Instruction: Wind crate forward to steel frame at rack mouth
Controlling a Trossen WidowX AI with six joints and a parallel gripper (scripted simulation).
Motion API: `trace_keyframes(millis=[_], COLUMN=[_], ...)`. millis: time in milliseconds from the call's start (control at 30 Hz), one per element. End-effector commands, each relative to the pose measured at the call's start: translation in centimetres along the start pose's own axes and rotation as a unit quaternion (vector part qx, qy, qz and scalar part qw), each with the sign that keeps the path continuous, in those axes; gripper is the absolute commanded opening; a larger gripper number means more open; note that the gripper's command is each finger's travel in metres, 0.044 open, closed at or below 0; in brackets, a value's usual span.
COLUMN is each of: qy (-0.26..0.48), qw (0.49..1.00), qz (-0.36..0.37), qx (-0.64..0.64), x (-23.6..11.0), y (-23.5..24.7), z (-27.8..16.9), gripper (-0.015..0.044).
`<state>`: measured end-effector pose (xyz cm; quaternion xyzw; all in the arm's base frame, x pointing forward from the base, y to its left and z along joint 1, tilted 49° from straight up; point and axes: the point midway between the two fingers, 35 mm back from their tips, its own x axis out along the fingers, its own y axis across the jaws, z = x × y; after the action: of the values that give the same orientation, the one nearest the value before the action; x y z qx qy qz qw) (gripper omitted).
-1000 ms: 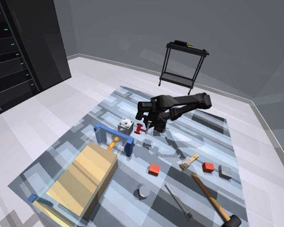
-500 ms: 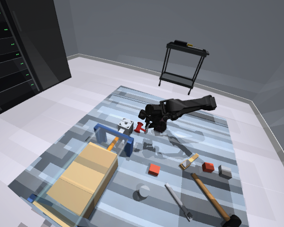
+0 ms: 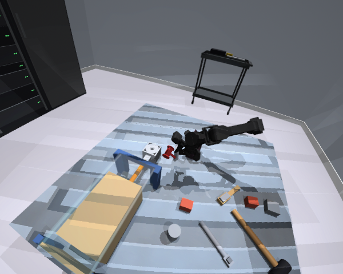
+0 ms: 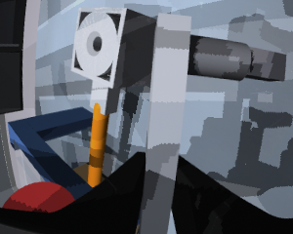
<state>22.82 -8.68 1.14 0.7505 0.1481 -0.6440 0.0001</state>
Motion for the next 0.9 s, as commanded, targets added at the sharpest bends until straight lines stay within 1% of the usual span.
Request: trace_keyframes(millis=[0, 233, 367, 467, 567, 700, 800, 867], qy=[0.003, 0.003, 0.003, 0.003, 0.003, 0.003, 0.003, 0.003], qw=[0.999, 0.995, 0.993, 0.987, 0.985, 0.976, 0.974, 0.969], qz=[0.038, 0.103, 0.122, 0.161, 0.170, 0.218, 0.227, 0.249], qx=[0.000, 0.000, 0.000, 0.000, 0.000, 0.000, 0.000, 0.001], x=[-0.23, -0.22, -0.22, -0.21, -0.21, -0.21, -0.21, -0.21], y=[0.16, 0.13, 0.12, 0.10, 0.09, 0.07, 0.06, 0.05], z=[-0.08, -0.09, -0.09, -0.09, -0.09, -0.09, -0.09, -0.09], gripper=[0.0000, 0.0000, 0.0000, 0.0000, 0.0000, 0.0000, 0.0000, 0.0000])
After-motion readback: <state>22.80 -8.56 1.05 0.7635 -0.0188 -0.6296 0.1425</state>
